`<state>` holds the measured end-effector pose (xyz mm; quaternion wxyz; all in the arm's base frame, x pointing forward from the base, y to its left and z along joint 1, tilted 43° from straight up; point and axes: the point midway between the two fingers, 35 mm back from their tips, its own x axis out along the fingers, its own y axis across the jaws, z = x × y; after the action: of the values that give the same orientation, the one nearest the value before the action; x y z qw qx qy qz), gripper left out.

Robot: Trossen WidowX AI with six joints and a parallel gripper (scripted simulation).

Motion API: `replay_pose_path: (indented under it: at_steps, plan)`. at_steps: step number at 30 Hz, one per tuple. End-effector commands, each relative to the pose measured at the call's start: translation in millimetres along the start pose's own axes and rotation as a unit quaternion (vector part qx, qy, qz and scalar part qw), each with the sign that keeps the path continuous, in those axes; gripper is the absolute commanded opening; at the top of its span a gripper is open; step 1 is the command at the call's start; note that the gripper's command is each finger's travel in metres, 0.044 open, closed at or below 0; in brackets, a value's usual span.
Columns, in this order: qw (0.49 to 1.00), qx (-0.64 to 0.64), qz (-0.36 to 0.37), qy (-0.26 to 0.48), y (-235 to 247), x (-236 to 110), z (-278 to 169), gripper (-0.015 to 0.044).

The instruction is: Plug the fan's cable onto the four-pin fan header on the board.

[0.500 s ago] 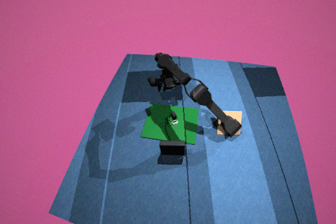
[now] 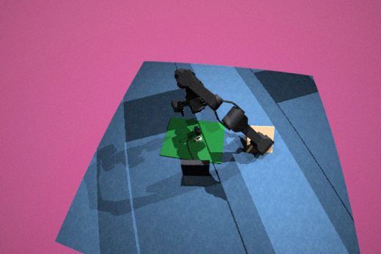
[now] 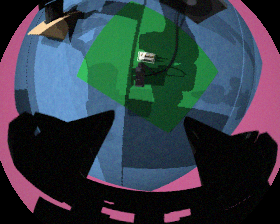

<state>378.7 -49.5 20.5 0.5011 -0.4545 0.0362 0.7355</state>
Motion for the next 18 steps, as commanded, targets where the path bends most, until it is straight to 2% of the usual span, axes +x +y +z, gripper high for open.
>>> replay_pose_path:
  at_steps: [1,8,15,18]
  plan:
    - [0.999,0.0,0.052,-0.003,7.3,-7.8,47.1,0.044]
    - [0.998,0.0,0.055,-0.004,8.0,-6.0,49.5,0.044]
    - [0.999,-0.001,0.054,-0.004,13.4,48.2,49.8,0.044]
    - [0.999,-0.001,0.054,-0.004,14.5,55.0,50.5,0.044]
